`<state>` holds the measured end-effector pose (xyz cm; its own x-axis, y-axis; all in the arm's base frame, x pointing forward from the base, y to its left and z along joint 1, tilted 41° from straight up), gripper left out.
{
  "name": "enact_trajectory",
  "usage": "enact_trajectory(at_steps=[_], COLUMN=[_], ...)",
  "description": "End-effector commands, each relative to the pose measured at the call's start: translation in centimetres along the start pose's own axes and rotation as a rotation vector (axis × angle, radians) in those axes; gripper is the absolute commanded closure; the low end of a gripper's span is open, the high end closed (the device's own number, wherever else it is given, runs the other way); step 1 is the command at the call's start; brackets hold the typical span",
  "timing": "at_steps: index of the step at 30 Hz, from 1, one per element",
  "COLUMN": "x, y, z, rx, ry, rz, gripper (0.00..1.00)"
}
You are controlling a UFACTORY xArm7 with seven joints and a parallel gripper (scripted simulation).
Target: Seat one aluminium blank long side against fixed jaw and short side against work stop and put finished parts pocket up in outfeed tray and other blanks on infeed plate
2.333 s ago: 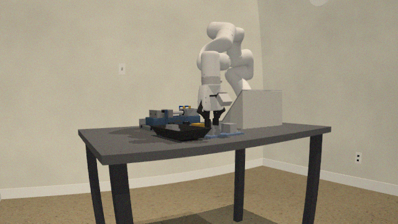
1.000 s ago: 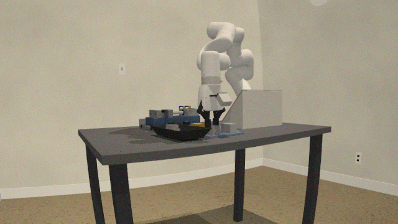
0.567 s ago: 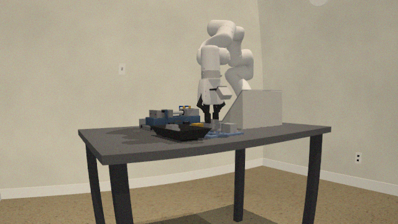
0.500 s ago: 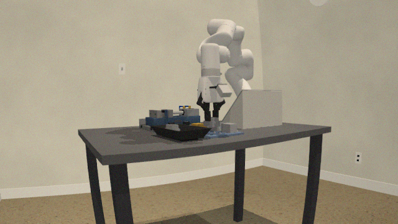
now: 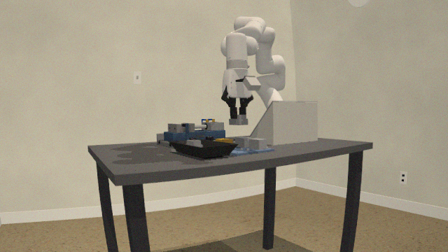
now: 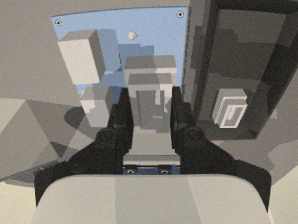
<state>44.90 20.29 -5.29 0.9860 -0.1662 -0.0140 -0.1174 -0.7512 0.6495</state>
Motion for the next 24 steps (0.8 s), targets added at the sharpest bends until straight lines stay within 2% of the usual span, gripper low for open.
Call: enact_trajectory(at_steps=[1,6,17,24], x=[0.1,0.1,0.1,1.7], y=[0.1,0.1,0.1,-0.3], z=[-1.5,-2.5,-2.8,-3.1], rx=[0.000,0.000,0.000,0.000], ry=[0.002,0.002,0.002,0.004], rz=[0.001,0.001,0.001,0.004], gripper=[1.00,1.00,1.00,1.00])
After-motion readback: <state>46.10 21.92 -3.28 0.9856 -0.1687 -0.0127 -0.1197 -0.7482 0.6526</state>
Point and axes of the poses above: the point where the finger pads meet when closed, its own z axis out along the fingers, its own x axis across the jaws, y = z × x, the point moved 8 cm from there along -z, back along the fingers, and after that the axes turned 5 degrees about z, right-handed, at the moved point
